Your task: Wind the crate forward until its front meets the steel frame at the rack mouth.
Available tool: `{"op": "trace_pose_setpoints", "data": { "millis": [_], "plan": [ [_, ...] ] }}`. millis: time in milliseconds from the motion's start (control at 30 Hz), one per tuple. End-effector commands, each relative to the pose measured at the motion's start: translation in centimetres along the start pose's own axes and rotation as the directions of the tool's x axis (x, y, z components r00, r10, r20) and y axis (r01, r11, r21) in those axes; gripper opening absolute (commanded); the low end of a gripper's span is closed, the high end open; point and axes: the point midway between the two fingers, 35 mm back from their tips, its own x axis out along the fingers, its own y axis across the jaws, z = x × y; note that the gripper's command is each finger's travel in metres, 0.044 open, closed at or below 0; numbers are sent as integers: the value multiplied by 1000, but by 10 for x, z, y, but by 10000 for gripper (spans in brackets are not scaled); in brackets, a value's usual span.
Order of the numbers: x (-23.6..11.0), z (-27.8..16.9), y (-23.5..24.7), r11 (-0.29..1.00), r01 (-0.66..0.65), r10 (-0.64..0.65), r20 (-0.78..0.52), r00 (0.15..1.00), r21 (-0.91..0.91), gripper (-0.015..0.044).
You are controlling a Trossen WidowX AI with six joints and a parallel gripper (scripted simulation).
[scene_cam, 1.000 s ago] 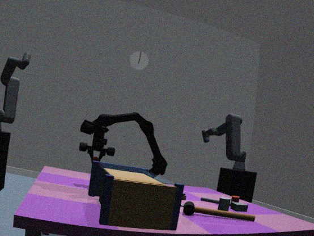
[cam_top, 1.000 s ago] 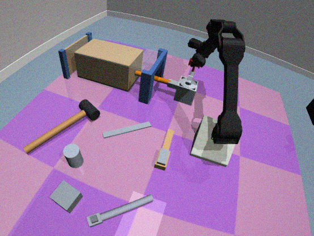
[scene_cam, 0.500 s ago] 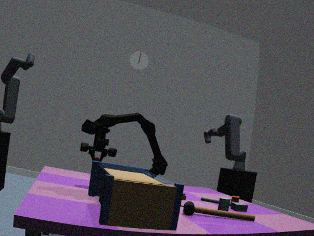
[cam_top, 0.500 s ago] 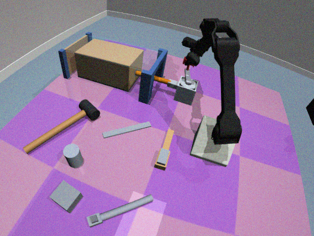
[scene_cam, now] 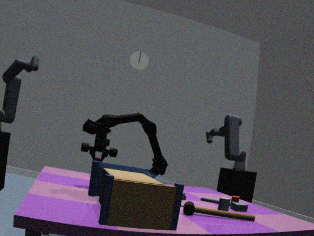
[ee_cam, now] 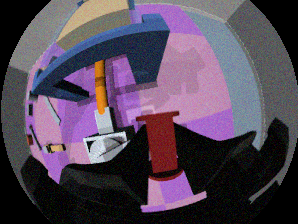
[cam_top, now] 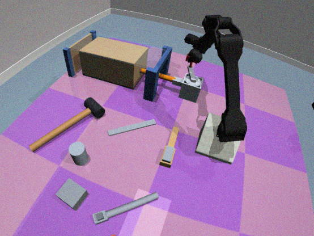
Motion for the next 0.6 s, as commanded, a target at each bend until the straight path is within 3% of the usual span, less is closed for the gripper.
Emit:
{"op": "trace_pose_setpoints", "data": {
  "millis": [0,567],
  "plan": [
    [12,19,15,999,-29,29,13,999,-23,0],
    [18,33,31,999,-31,31,14,999,-23,0]
  ]
}}
